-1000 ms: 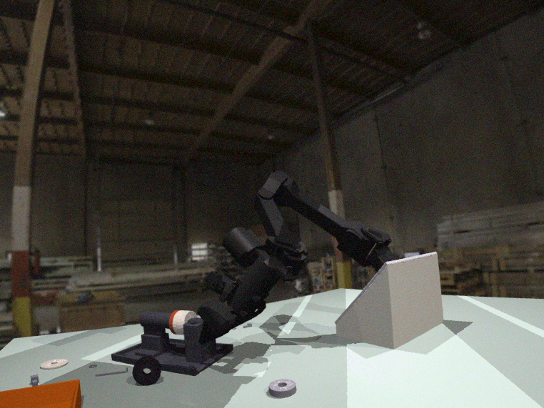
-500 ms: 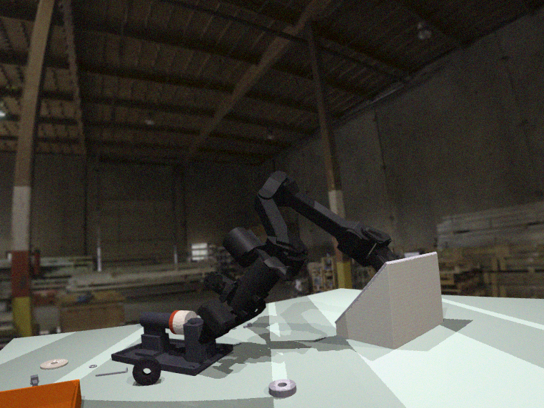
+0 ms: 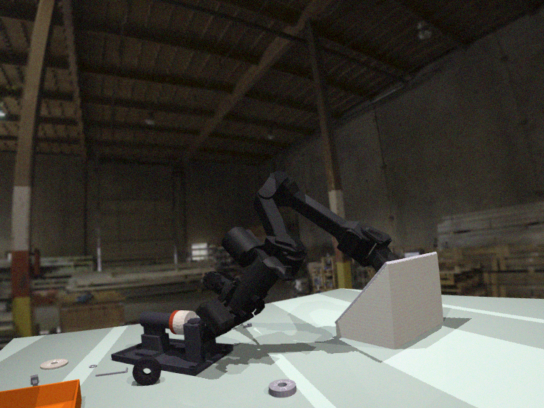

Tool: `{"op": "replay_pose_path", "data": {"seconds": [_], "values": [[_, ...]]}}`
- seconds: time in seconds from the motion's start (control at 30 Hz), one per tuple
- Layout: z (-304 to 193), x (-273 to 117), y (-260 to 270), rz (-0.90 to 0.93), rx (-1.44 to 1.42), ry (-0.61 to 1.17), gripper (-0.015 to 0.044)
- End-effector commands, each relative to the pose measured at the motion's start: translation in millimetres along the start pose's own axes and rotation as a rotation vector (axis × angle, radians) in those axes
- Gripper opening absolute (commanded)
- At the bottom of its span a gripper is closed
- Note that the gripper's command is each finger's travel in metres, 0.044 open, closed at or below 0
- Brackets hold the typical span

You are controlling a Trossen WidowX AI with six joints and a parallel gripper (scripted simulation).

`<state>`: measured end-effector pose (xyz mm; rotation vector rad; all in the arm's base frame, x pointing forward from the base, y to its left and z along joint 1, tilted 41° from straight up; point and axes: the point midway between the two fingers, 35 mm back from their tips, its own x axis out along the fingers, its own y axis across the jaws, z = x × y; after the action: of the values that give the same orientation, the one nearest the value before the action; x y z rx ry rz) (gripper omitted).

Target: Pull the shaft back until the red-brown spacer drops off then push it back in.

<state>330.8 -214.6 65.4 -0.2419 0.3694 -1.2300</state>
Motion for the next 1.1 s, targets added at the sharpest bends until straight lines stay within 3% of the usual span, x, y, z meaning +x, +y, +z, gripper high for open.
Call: {"op": "replay_pose_path", "data": {"seconds": [0.0, 0.2, 0.4, 1.07], "values": [[-0.2, 0.0, -0.1, 0.000, 0.000, 0.000, 0.0204], [-0.2, 0.0, -0.1, 0.000, 0.000, 0.000, 0.0046], [-0.2, 0.0, -0.1, 0.000, 0.000, 0.000, 0.0006], [-9.0, -8.5, -0.1, 0.002, 0.003, -0.003, 0.0000]]}}
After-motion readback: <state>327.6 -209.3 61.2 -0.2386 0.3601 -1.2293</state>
